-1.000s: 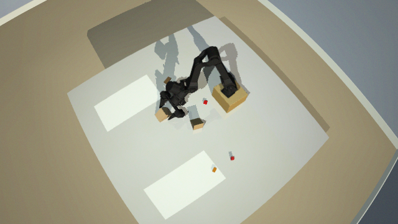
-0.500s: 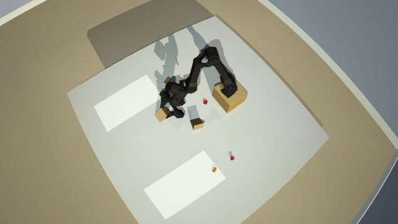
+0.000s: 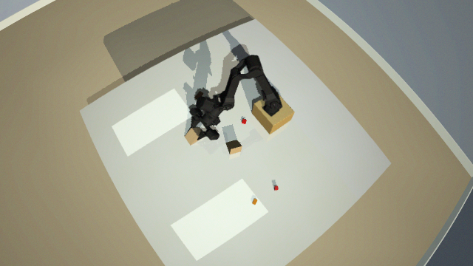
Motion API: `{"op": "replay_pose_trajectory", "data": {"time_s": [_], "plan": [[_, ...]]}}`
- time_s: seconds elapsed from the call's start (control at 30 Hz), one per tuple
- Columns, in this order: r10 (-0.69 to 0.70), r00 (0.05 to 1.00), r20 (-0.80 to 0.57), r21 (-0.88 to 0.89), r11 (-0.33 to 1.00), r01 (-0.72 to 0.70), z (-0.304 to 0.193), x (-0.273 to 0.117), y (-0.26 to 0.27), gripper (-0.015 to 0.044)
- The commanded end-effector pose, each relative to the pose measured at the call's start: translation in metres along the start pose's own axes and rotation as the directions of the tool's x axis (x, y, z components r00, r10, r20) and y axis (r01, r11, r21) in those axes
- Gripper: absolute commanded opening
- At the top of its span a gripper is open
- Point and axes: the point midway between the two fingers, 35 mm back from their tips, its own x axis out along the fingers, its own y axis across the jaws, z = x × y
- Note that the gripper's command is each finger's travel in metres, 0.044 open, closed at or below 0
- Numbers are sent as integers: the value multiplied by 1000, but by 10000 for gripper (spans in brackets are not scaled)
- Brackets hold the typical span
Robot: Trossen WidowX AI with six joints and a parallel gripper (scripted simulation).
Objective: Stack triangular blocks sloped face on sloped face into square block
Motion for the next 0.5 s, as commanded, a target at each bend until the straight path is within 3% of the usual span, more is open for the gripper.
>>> {"op": "replay_pose_trajectory", "data": {"time_s": [0.0,0.47], "plan": [[5,1000,-11,-3,1000,-5,-14,-8,2,0],[5,1000,-12,-3,1000,-6,-60,-54,2,0]]}}
